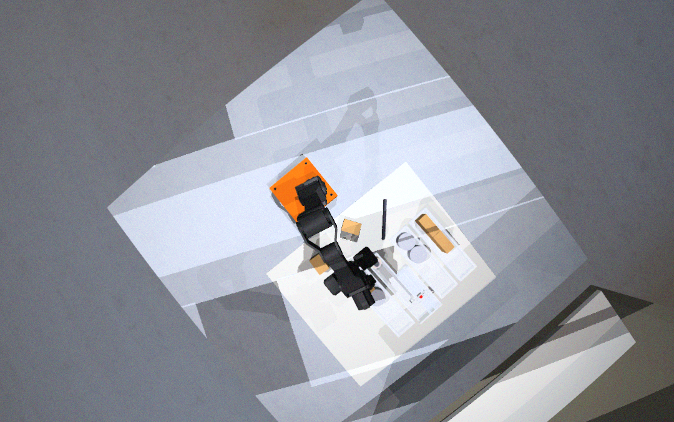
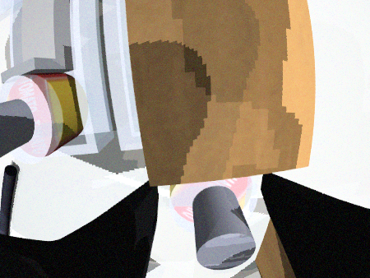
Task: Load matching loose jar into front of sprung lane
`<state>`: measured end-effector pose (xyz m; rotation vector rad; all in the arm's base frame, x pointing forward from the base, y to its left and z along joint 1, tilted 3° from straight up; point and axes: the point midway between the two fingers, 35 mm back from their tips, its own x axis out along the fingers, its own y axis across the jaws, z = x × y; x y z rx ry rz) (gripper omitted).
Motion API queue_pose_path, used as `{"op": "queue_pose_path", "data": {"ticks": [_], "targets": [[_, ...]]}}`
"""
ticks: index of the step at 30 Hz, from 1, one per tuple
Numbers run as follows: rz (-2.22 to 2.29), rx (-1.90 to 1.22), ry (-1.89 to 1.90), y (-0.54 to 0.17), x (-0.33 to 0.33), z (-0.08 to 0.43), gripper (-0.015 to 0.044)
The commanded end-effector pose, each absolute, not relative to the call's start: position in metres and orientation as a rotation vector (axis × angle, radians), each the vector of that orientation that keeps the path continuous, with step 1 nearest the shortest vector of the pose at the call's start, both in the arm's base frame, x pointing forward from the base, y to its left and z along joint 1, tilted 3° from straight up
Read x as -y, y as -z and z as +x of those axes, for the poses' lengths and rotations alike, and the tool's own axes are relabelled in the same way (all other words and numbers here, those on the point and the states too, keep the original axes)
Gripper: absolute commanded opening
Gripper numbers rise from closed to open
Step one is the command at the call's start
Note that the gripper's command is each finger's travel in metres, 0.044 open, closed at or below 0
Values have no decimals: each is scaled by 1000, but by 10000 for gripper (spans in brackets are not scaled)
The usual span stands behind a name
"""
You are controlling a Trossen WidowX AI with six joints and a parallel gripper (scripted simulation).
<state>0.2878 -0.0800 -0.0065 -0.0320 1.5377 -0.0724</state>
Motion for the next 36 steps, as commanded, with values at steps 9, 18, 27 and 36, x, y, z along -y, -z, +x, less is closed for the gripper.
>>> {"op": "queue_pose_path", "data": {"ticks": [9,18,27,36], "targets": [[-31,-1537,66,7,79,288,85],[-89,-1545,18,-21,70,285,0],[-72,-1571,34,-53,71,279,0],[-28,-1536,68,-98,70,280,0]]}}
